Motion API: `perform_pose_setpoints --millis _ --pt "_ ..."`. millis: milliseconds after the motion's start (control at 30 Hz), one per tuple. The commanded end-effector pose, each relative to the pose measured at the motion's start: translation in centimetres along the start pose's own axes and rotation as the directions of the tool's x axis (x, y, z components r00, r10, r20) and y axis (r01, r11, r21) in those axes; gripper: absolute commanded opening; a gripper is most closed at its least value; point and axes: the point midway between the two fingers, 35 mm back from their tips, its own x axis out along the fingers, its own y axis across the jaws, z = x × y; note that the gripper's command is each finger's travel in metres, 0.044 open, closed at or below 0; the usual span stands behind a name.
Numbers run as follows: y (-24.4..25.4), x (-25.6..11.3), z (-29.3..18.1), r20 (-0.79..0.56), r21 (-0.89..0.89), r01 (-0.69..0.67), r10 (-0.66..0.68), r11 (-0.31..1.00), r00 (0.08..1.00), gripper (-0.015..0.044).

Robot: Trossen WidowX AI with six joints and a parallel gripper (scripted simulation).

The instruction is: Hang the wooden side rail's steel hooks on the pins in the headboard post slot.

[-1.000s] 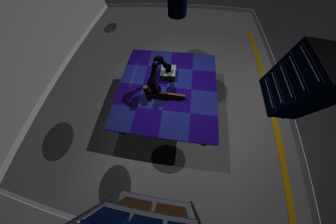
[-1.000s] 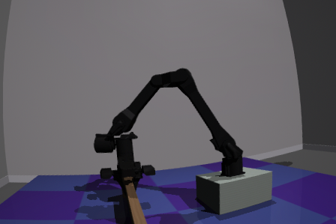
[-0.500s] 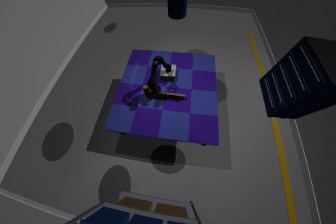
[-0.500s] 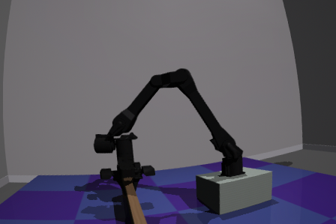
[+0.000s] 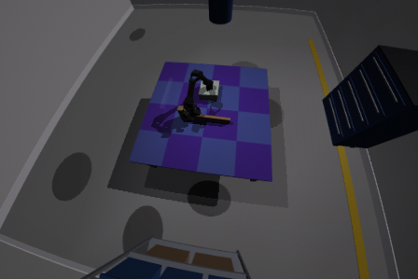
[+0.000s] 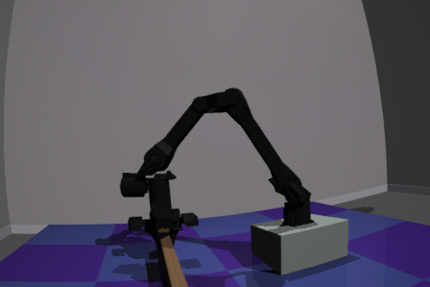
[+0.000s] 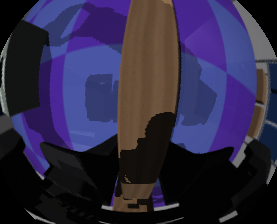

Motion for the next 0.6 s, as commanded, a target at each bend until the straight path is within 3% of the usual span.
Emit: perform_pose_setpoints --millis 0,567 --pt "-0.08 0.02 -0.09 -0.006 0.001 0.003 -0.003 1.0 1.0 0.0" --pt "-0.08 0.31 -0.09 -0.006 0.001 0.003 -0.003 1.0 1.0 0.0"
